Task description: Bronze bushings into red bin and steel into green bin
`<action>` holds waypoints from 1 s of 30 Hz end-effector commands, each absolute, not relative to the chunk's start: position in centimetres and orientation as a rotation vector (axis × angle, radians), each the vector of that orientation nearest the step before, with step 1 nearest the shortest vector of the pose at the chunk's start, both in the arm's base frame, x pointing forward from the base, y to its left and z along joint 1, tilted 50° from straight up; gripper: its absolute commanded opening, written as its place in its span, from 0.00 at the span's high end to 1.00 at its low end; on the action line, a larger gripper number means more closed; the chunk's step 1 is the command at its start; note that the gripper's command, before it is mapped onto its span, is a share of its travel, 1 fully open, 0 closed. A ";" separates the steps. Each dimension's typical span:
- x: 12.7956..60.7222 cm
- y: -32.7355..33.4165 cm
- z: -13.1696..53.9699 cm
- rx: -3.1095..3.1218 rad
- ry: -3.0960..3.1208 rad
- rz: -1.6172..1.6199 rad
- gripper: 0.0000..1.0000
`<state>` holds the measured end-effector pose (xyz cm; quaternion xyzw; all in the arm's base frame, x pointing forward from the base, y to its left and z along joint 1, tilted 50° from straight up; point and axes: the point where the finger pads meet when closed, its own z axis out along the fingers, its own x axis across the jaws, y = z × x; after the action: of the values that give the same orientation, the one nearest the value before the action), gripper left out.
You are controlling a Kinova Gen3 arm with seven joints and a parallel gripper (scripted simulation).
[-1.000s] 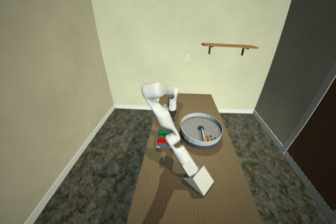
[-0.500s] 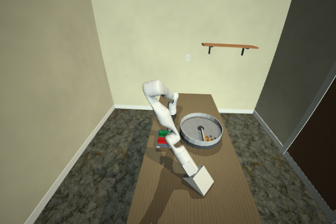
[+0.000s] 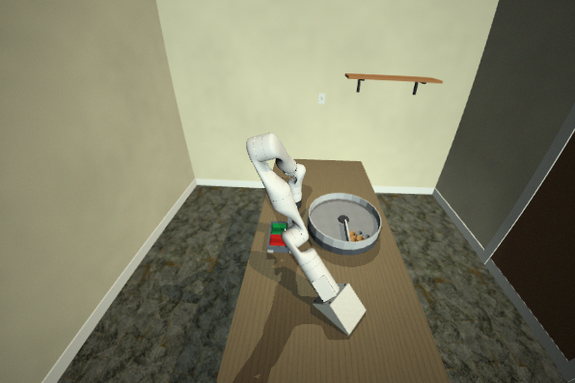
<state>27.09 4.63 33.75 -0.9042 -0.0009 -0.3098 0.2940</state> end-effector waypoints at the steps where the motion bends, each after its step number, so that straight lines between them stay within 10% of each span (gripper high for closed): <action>1: 27.1 5.3 33.1 -2.413 -0.019 -0.800 1.00; 30: 28.0 6.2 32.0 -2.413 -0.019 -0.800 1.00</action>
<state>28.00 6.13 32.08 -0.9065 -0.0057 -0.3020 0.2951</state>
